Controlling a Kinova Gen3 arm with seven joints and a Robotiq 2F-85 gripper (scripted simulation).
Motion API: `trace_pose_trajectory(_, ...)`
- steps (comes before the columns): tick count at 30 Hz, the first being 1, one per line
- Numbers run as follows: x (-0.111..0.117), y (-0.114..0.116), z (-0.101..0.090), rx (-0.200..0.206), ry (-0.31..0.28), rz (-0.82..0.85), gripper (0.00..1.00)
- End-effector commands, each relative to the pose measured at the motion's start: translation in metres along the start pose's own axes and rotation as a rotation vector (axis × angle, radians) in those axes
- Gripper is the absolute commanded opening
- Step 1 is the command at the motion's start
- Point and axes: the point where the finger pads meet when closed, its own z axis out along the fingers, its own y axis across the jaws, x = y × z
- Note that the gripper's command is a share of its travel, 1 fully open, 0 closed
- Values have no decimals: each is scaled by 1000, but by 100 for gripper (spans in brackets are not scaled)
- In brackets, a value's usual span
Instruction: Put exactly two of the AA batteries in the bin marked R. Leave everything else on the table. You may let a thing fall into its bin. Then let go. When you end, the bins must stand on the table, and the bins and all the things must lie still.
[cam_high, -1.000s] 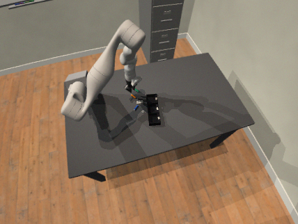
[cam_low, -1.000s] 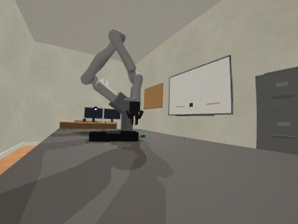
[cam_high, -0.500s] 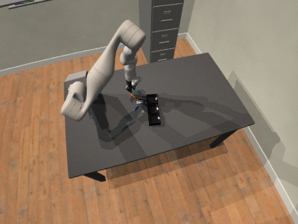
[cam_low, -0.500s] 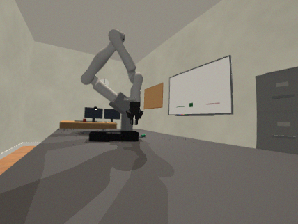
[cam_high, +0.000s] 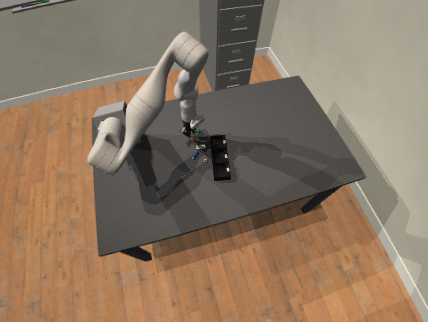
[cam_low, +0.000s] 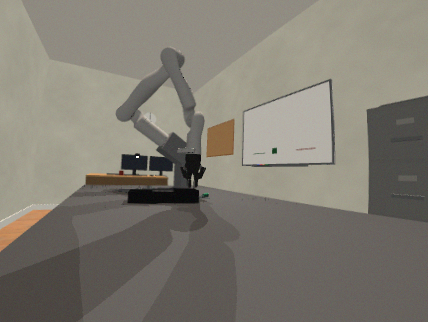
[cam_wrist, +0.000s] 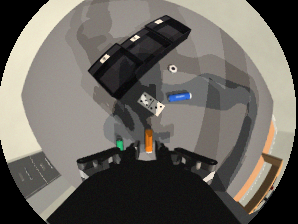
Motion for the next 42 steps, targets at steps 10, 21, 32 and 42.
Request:
trace_pose_trajectory(10,-6,3,24,-3,-4,-1,29)
trace_pose_trajectory(21,-2,3,23,-8,4,-11,29)
trace_pose_trajectory(32,-2,1,37,-2,-1,-2,29)
trace_pose_trajectory(42,-3,2,35,-6,1,-6,29)
